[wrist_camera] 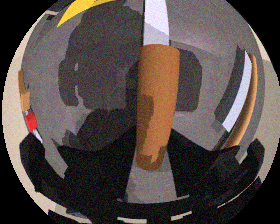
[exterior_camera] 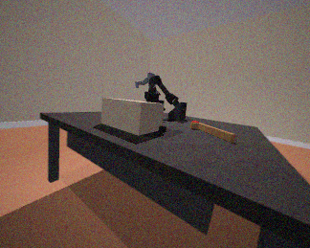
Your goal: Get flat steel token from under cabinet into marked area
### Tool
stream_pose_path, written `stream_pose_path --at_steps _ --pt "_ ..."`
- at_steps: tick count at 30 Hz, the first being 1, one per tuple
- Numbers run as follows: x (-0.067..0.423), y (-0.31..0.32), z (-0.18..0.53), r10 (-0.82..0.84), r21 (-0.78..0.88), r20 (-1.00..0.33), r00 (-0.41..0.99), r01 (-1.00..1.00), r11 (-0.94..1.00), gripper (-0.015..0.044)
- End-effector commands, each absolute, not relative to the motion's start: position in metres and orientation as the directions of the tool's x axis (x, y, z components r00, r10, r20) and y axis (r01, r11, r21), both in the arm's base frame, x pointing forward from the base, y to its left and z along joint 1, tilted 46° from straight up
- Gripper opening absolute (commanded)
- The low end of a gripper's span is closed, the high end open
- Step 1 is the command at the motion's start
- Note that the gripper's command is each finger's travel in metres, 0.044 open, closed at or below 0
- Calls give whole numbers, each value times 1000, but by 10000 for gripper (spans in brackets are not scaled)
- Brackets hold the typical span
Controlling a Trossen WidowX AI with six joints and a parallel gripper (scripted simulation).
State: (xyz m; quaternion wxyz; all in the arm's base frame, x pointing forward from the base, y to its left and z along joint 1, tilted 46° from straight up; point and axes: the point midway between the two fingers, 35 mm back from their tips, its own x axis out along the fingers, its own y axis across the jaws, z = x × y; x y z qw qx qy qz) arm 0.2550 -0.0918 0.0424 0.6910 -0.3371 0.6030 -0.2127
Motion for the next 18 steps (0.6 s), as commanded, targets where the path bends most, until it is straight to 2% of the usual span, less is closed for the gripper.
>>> stream_pose_path --at_steps 1,18 --pt "255 -92 44 -703 -723 -687 186 -70 688 0" --pt "255 -92 44 -703 -705 -687 186 63 706 0"
